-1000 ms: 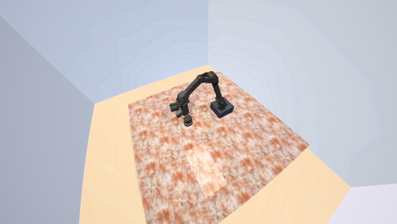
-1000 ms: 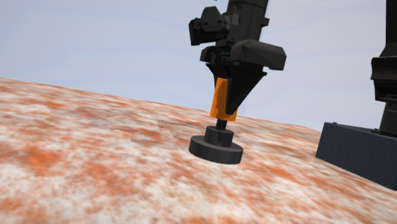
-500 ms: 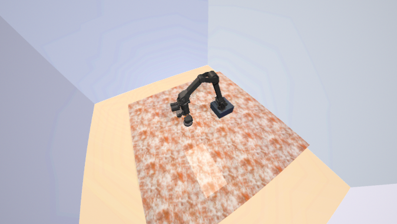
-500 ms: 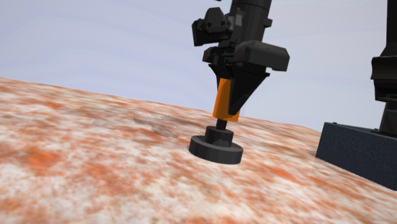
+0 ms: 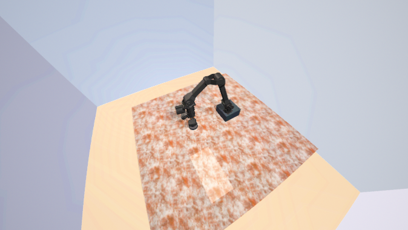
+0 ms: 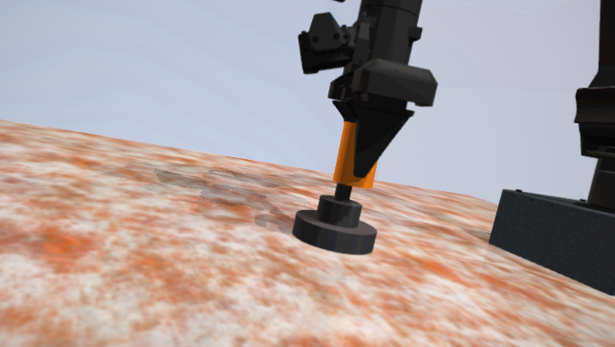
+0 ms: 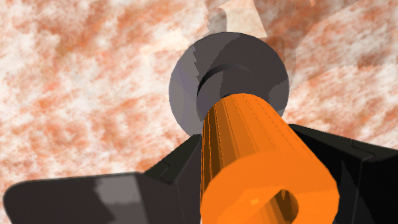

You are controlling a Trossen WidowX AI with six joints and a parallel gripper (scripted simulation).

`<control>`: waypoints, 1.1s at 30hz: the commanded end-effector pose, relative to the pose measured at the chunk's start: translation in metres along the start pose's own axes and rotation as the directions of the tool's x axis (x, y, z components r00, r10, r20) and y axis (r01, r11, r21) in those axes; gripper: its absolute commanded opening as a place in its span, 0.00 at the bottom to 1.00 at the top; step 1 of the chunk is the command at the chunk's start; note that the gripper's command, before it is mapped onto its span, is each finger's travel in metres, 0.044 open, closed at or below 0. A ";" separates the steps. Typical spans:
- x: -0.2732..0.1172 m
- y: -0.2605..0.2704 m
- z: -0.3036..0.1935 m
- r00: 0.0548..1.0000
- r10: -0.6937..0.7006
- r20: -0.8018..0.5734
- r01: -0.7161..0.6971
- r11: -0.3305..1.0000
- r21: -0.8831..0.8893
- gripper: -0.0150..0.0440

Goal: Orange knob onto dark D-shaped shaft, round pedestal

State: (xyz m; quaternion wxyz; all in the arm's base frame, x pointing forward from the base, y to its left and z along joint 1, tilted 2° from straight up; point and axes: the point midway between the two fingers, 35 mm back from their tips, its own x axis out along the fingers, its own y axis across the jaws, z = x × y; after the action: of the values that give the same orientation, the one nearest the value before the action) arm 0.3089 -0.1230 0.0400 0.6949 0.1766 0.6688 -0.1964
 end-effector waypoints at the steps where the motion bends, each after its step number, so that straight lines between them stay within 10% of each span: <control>1: -0.005 0.001 0.003 1.000 0.005 0.014 -0.005 0.999 0.032 0.25; 33: -0.003 0.002 0.013 1.000 0.005 0.014 -0.005 0.999 0.032 0.25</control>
State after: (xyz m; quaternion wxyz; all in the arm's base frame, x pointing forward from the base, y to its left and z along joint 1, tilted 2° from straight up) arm 0.3190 -0.1270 0.0399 0.6954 0.1863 0.6627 -0.2062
